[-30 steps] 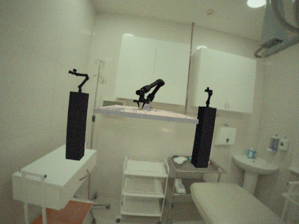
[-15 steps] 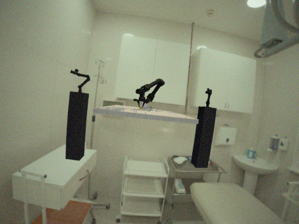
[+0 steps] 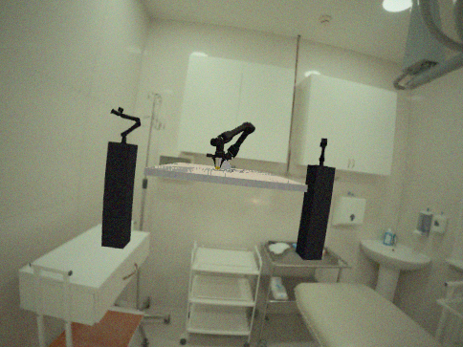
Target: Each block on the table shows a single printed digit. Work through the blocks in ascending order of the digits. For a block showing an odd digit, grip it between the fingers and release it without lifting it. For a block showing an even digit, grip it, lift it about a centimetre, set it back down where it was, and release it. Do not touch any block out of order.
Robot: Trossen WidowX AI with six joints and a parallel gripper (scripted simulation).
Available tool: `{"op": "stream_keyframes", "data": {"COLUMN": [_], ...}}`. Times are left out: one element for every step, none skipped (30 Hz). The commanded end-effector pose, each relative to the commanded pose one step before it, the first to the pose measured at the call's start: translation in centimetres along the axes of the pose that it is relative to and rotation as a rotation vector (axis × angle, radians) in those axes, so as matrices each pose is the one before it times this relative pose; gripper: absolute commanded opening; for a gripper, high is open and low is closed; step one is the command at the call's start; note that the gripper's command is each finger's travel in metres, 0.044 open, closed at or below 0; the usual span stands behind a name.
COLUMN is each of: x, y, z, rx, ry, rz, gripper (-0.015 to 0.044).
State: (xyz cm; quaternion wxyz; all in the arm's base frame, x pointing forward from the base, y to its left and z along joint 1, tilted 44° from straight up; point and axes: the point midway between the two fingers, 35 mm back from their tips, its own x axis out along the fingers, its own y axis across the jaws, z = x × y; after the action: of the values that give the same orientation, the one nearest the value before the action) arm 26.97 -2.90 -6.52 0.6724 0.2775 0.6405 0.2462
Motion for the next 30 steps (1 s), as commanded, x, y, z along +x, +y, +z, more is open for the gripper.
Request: {"op": "stream_keyframes", "data": {"x": [0.623, 0.121, 0.073, 0.024, 0.000, 0.000, 0.000, 0.000, 0.000, 0.000, 0.000, 0.000, 0.000, 0.000, 0.000, 0.000, 0.000, 0.000, 0.000, 0.000, 0.000, 0.000, 0.000, 0.000, 0.000, 0.000, -0.285, -0.863, -1.314, -0.887], "y": [0.035, 0.003, 0.002, 0.001, 0.000, 0.000, 0.000, 0.000, 0.000, 0.000, 0.000, 0.000, 0.000, 0.000, 0.000, 0.000, 0.000, 0.000, 0.000, 0.000, 0.000, 0.000, 0.000, 0.000, 0.000, 0.000, -0.014, -0.032, -0.018, 0.009], "z": [-0.179, -0.003, -0.002, -0.001, 0.000, 0.000, 0.000, 0.000, 0.000, 0.000, 0.000, 0.000, 0.000, 0.000, 0.000, 0.000, 0.000, 0.000, 0.000, 0.000, 0.000, 0.000, 0.000, 0.000, 0.000, 0.000, 0.019, 0.038, 0.006, -0.030], "rx": [0.0069, 0.0000, 0.0000, 0.0000, 0.0000, 0.0000, 0.0000, 0.0000, 0.0000, 0.0000, 0.0000, 0.0000, 0.0000, 0.0000, 0.0000, 0.0000, 0.0000, 0.0000, 0.0000, 0.0000, 0.0000, 0.0000, 0.0000, 0.0000, 0.0000, 0.0000, 0.0000, 0.0001, 0.0001, 0.0000], "ry": [0.00147, 0.00001, 0.00000, 0.00000, 0.00000, 0.00000, 0.00000, 0.00000, 0.00000, 0.00000, 0.00000, 0.00000, 0.00000, 0.00000, 0.00000, 0.00000, 0.00000, 0.00000, 0.00000, 0.00000, 0.00000, 0.00000, 0.00000, 0.00000, 0.00000, 0.00000, -0.00005, -0.00007, 0.00007, 0.00014], "rz": [0.00449, 0.00011, 0.00007, 0.00002, 0.00000, 0.00000, 0.00000, 0.00000, 0.00000, 0.00000, 0.00000, 0.00000, 0.00000, 0.00000, 0.00000, 0.00000, 0.00000, 0.00000, 0.00000, 0.00000, 0.00000, 0.00000, 0.00000, 0.00000, 0.00000, 0.00000, -0.00038, -0.00093, -0.00075, -0.00006], "gripper": [0.0120, 0.0120, 0.0120, 0.0120, 0.0120, 0.0120, 0.0120, 0.0120, 0.0120, 0.0120, 0.0120, 0.0120, 0.0120, 0.0146, 0.0172, 0.0199, 0.0225, 0.0251, 0.0278, 0.0304, 0.0330, 0.0356, 0.0382, 0.0400, 0.0400, 0.0400, 0.0400, 0.0400, 0.0400, 0.0400]}}
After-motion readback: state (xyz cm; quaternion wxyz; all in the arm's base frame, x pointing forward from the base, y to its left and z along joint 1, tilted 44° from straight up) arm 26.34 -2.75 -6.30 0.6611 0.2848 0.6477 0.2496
